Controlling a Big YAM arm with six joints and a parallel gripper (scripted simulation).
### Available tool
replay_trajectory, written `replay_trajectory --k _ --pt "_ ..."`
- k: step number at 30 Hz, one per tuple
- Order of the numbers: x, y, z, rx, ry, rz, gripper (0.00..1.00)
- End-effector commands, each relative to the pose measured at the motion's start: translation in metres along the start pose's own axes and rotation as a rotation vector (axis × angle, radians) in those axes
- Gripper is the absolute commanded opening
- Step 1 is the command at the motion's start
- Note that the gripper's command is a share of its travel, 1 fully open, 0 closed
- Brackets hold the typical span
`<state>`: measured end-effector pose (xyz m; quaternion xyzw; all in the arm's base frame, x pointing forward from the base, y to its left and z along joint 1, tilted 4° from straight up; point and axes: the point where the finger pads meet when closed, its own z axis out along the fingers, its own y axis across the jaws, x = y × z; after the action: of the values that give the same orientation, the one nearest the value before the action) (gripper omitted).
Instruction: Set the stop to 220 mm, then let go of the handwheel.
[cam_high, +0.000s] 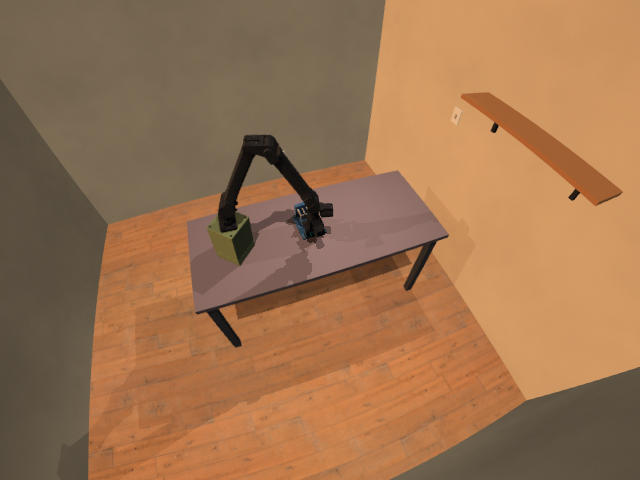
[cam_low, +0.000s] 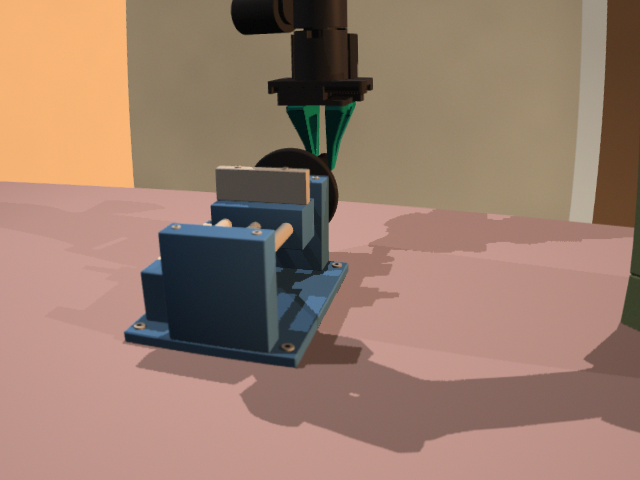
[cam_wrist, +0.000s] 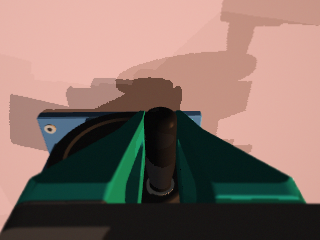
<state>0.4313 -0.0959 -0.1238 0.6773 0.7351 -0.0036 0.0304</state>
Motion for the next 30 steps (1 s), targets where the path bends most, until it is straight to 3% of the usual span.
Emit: replay_trajectory --k 1,30 --pt "-0.004 0.036 -0.034 -0.072 -0.021 0.002 0.06" --pt "-0.004 0.052 -0.04 -0.075 -0.021 0.002 0.06"
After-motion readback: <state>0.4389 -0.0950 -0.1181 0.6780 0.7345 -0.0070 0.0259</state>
